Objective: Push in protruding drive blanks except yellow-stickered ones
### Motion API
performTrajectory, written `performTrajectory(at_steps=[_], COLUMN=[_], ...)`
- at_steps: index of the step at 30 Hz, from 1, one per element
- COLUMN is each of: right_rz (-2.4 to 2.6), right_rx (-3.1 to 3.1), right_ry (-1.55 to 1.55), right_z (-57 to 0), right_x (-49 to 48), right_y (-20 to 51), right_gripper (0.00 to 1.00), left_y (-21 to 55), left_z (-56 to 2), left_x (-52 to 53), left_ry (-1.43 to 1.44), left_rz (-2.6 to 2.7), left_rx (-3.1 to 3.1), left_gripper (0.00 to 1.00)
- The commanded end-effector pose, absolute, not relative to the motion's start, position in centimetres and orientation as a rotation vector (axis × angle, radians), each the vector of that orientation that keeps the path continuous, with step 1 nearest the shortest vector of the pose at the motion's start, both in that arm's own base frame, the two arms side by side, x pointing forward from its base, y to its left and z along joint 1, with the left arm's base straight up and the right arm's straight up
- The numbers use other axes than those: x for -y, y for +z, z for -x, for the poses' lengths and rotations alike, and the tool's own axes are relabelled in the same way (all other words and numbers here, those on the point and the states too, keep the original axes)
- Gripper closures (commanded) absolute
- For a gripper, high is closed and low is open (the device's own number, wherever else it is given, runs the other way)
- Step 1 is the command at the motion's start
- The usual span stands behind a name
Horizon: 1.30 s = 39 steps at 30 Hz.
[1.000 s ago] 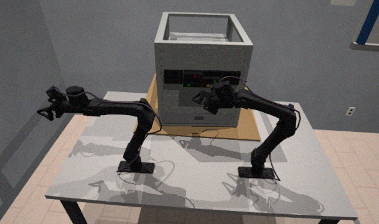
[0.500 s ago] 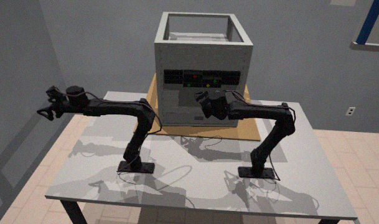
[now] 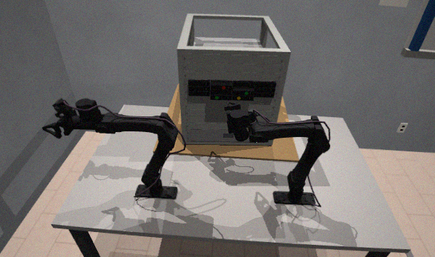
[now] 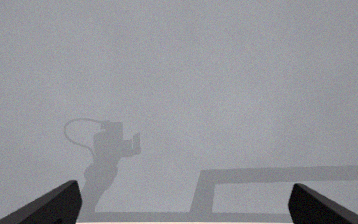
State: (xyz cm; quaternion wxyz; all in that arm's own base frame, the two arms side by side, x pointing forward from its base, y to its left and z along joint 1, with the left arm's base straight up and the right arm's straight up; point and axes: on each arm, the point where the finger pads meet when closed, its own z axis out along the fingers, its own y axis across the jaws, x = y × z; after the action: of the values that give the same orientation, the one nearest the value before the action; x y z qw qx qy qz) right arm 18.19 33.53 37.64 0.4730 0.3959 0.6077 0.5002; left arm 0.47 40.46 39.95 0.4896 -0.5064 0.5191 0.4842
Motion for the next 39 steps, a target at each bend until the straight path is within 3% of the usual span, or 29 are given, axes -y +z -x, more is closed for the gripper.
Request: performTrajectory(at_steps=[1,39], right_rz=[-1.120,-1.192], right_rx=[-1.315,-1.237], right_ry=[1.252,1.253], right_z=[-19.1,-21.3], right_x=[-32.3,-30.4], right_y=[39.8,39.3], right_gripper=[0.00,0.00], left_y=[41.6,41.6], left_z=[-0.2,-0.2], left_x=[-39.8,-39.8], left_ry=[1.203,1.203], left_rz=[1.203,1.203], left_rx=[-1.213,-1.213], left_gripper=[0.00,0.00])
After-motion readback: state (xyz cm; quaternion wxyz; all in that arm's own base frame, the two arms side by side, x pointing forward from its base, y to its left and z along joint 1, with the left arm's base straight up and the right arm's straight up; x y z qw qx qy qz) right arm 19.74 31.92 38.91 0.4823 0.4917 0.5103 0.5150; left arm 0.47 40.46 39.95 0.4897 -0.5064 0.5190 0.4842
